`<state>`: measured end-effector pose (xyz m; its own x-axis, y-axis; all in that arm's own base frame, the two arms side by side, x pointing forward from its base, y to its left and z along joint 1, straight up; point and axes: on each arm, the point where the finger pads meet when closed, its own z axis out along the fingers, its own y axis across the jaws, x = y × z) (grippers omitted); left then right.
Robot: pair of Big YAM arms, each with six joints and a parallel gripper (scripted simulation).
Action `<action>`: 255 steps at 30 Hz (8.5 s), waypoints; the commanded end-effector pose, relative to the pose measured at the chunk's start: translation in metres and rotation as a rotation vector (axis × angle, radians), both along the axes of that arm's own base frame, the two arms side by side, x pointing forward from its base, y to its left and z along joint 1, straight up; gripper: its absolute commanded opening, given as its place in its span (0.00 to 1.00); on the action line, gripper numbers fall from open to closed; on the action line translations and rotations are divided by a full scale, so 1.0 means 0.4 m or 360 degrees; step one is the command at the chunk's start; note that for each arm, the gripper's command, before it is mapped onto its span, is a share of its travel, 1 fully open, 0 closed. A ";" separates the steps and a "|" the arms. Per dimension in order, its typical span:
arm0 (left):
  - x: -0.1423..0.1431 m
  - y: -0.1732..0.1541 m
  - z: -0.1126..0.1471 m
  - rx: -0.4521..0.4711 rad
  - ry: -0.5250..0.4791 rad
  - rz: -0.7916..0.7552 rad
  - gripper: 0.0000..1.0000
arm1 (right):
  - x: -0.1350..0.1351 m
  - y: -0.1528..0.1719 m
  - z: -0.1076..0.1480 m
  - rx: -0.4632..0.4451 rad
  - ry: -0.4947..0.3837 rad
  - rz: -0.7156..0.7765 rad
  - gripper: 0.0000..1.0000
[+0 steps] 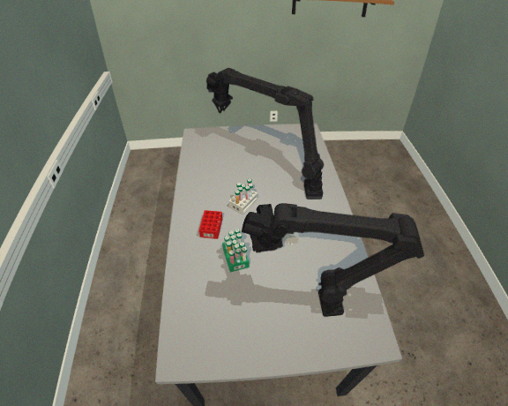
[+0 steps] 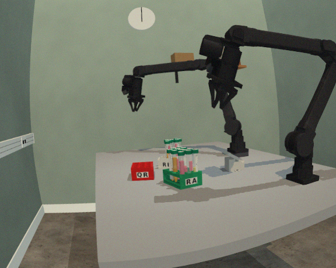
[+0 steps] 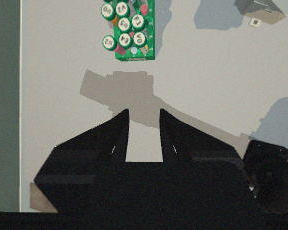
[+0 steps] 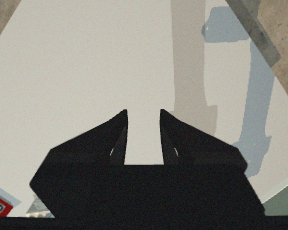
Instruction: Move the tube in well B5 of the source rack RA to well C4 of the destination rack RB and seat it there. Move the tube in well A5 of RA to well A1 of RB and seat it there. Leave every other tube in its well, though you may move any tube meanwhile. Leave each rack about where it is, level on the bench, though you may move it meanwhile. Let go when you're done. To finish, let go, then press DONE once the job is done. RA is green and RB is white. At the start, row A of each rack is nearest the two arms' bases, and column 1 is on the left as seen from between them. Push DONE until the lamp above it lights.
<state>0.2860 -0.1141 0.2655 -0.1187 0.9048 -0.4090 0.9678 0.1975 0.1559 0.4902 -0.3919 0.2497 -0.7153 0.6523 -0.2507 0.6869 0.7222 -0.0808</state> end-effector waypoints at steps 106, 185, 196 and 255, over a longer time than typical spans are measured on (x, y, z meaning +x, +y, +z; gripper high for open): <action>0.017 -0.004 0.040 -0.0012 -0.0058 0.0000 0.30 | 0.144 1.048 -0.082 0.0235 0.0105 0.0621 0.30; 0.017 -0.004 0.040 -0.0012 -0.0058 0.0000 0.30 | -0.122 1.633 -0.124 0.0326 0.0187 0.0978 0.30; 0.017 -0.004 0.040 -0.0012 -0.0058 0.0000 0.30 | -0.122 1.633 -0.124 0.0325 0.0187 0.0980 0.30; 0.017 -0.004 0.040 -0.0012 -0.0058 0.0000 0.30 | -0.125 1.634 -0.104 0.0156 0.0297 0.2168 0.30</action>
<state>0.2860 -0.1141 0.2655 -0.1187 0.9048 -0.4090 0.9678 0.1975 0.1559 0.4278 0.2513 0.1669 -0.8805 -0.4740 0.0093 -0.4741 0.8805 -0.0044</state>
